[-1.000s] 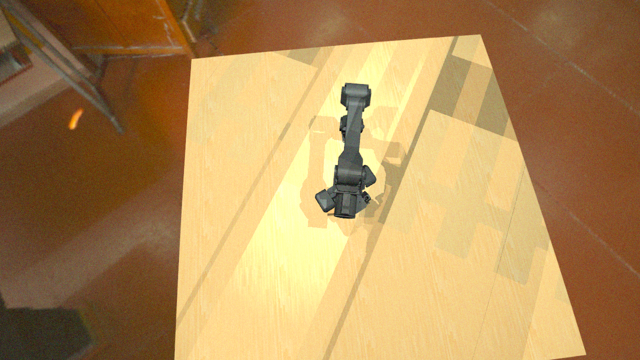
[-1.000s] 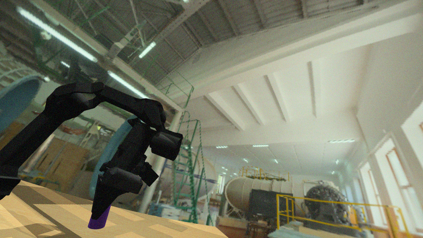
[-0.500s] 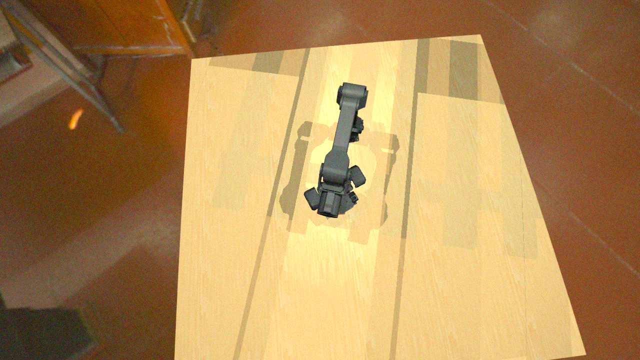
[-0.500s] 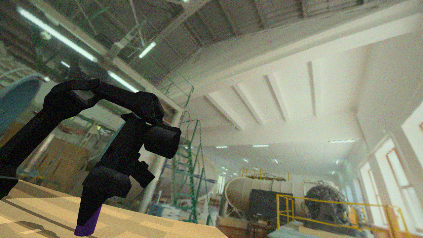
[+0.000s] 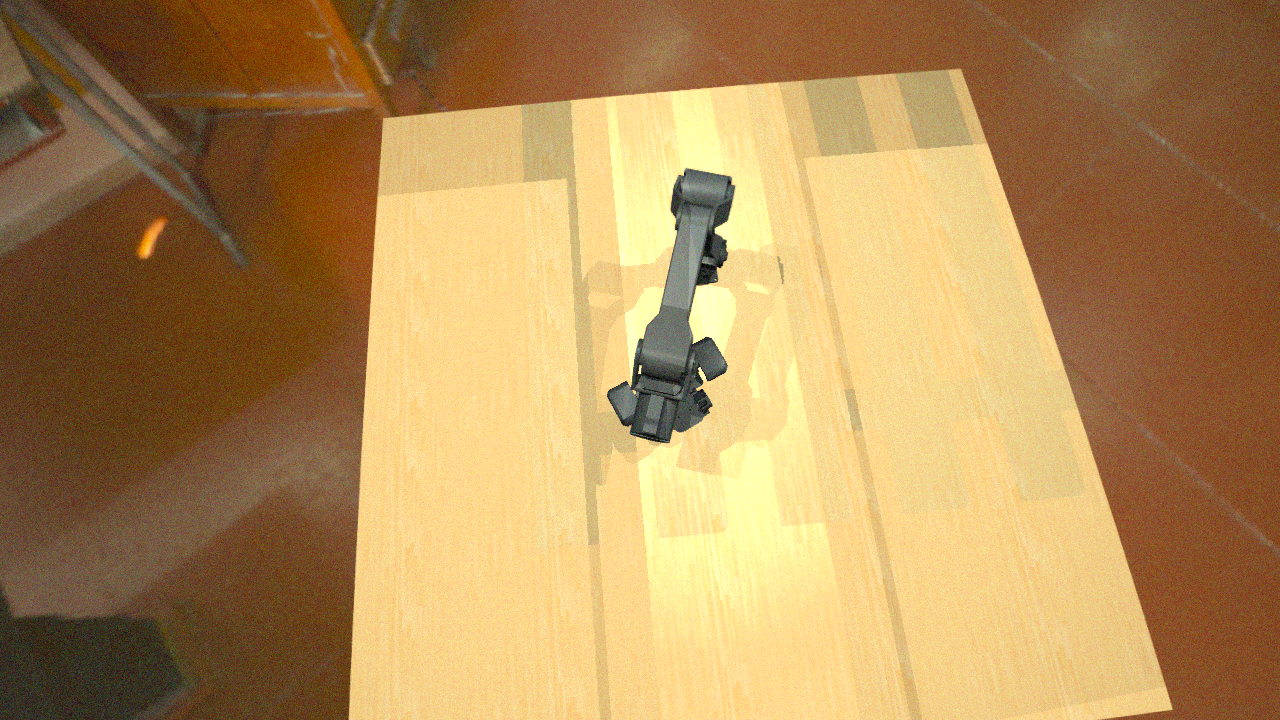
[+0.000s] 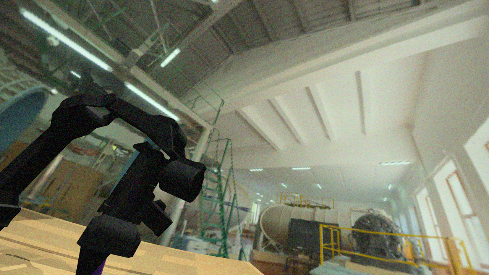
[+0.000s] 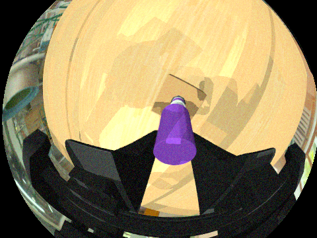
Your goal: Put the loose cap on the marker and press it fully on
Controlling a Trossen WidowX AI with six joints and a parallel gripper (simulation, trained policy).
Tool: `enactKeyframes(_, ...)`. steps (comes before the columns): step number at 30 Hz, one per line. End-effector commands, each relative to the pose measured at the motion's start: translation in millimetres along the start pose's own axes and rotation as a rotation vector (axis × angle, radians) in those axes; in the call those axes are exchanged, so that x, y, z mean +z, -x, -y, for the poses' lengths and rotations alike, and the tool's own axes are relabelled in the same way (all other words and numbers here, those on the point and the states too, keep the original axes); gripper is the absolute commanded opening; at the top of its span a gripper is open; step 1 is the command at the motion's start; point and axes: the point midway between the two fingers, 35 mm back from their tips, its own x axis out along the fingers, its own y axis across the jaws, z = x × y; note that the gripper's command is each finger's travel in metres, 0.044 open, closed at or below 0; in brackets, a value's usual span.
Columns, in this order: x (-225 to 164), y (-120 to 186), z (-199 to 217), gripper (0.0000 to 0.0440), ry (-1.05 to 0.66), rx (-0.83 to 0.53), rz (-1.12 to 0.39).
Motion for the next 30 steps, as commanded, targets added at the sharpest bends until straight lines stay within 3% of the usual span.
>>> enactKeyframes(1, 0.5, -14.8, -2.4, 0.0000, 0.018, 0.028, -0.009)
enactKeyframes(10, 1.5, -38.6, -1.3, 0.0002, 0.056, 0.041, -0.014)
enactKeyframes(17, 1.0, -49.5, -0.6, 0.0186, 0.067, 0.038, -0.030)
enactKeyframes(21, -3.6, -50.2, -6.0, 0.0220, 0.077, 0.055, -0.040)
enactKeyframes(30, -8.8, -43.5, -12.3, 0.0439, 0.107, 0.038, -0.025)
